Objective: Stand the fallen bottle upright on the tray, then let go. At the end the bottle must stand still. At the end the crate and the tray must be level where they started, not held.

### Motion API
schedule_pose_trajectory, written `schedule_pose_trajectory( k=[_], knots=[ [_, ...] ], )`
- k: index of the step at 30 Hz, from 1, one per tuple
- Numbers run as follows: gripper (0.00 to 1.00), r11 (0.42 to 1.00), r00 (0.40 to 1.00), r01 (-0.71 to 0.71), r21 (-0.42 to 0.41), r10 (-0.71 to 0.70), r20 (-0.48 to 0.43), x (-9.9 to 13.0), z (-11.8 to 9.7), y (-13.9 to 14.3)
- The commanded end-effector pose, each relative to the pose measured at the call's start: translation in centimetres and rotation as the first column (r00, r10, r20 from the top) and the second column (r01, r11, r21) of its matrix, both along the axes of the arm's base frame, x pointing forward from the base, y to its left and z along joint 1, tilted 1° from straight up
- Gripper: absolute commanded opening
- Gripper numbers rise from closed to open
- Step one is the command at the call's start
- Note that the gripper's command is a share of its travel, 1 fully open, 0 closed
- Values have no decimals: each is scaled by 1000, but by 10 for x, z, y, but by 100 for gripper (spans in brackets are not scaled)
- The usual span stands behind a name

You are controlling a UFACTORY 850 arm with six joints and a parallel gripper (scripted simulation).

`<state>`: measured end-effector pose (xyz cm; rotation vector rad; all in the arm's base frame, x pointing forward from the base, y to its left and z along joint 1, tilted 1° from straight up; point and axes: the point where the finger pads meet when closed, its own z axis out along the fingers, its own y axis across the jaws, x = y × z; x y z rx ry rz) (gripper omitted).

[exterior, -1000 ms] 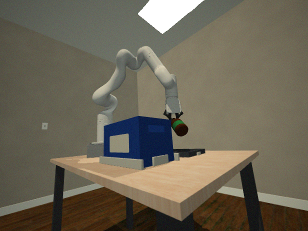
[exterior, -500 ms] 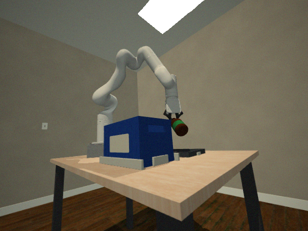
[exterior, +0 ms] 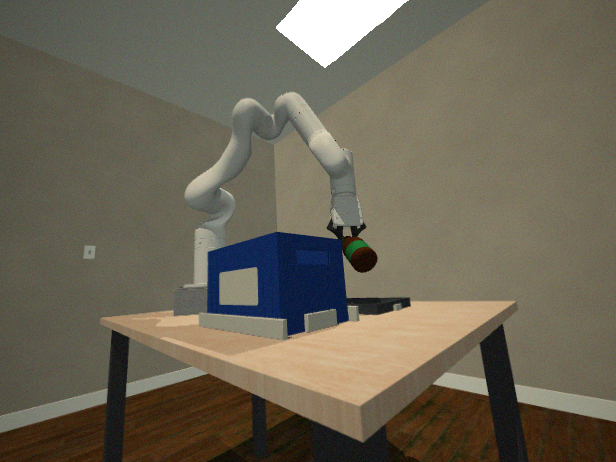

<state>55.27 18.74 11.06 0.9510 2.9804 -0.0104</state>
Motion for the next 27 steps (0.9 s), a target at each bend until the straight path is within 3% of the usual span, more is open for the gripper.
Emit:
schedule_pose_trajectory(
  k=[1, 11, 27],
  knots=[
    [0, 999, 999, -42, 1, 42, 2, 1, 1, 0],
    [0, 982, 982, -191, -1, 191, 0, 1, 1, 0],
    [0, 972, 972, -233, -2, 233, 0, 1, 1, 0]
  ],
)
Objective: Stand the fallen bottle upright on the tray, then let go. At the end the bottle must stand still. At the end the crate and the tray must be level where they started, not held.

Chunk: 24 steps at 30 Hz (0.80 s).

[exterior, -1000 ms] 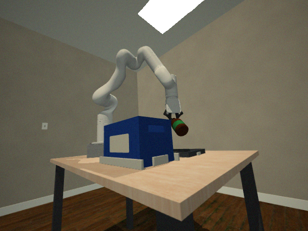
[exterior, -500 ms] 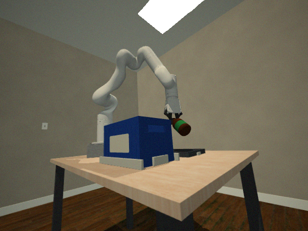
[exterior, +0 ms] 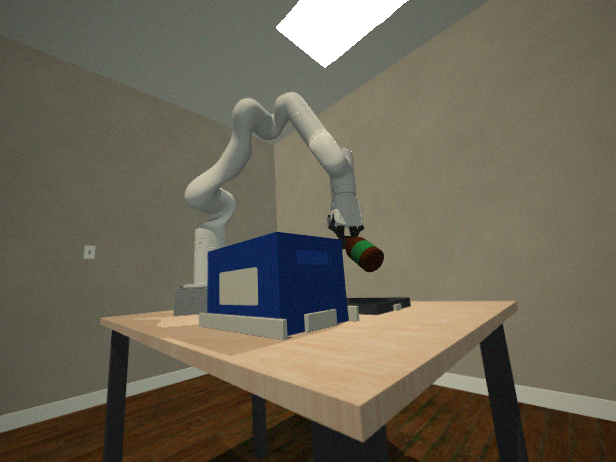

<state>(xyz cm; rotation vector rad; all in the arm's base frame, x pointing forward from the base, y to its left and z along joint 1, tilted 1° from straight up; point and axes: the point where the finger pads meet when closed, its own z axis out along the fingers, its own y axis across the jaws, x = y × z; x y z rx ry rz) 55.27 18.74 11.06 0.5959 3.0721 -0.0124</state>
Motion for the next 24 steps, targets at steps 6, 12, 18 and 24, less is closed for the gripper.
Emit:
schedule_pose_trajectory(
  k=[6, 12, 18, 24],
  knots=[
    [0, 1000, 1000, -1, 1, 1, 2, 1, 1, 0],
    [0, 1000, 1000, -16, 1, 16, 2, 1, 1, 0],
    [0, 997, 997, -84, 0, 84, 1, 1, 1, 0],
    [0, 989, 989, -147, -1, 147, 1, 1, 1, 0]
  ],
)
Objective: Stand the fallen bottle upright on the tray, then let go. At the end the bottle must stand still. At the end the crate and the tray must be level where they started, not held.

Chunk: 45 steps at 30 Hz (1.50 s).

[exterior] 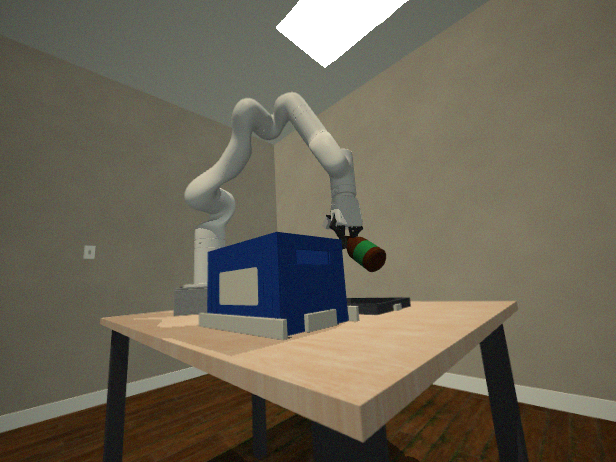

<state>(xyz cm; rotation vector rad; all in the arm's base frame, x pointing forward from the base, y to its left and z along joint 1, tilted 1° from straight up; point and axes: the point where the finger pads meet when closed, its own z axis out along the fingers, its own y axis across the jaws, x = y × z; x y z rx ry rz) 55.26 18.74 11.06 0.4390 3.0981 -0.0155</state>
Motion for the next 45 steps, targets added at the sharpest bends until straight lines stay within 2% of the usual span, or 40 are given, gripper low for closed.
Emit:
schedule_pose_trajectory(
  k=[1, 10, 33, 45],
  knots=[
    [0, 998, 998, -62, 2, 62, 1, 1, 1, 0],
    [0, 988, 988, -155, 0, 155, 0, 1, 1, 0],
    [0, 985, 985, -175, 0, 175, 0, 1, 1, 0],
    [0, 943, 943, -333, -1, 333, -2, 1, 1, 0]
  ],
)
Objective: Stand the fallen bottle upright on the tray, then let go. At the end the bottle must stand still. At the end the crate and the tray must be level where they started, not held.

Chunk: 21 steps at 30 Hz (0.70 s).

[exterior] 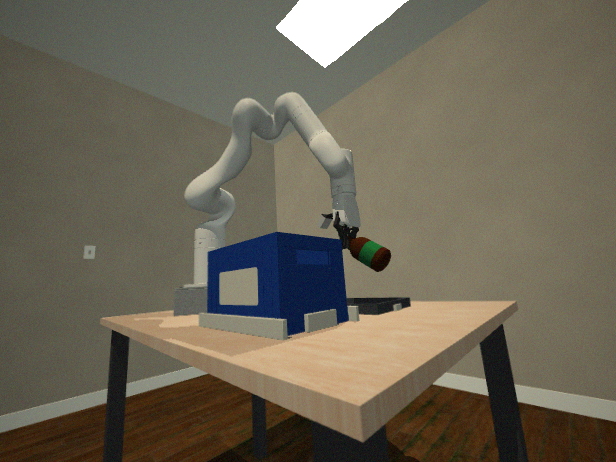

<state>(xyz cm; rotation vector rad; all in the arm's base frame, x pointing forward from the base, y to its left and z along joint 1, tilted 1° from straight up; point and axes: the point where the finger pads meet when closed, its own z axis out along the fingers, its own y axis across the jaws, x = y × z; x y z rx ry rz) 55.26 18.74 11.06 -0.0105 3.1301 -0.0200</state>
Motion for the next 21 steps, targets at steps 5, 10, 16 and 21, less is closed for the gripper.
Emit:
schedule_pose_trajectory(
  k=[5, 10, 16, 21],
  knots=[
    [0, 996, 996, -91, 2, 91, 0, 1, 1, 0],
    [0, 992, 992, -129, 2, 129, 0, 1, 1, 0],
    [0, 991, 991, -134, 2, 134, 0, 1, 1, 0],
    [0, 991, 991, -134, 2, 134, 0, 1, 1, 0]
  ],
)
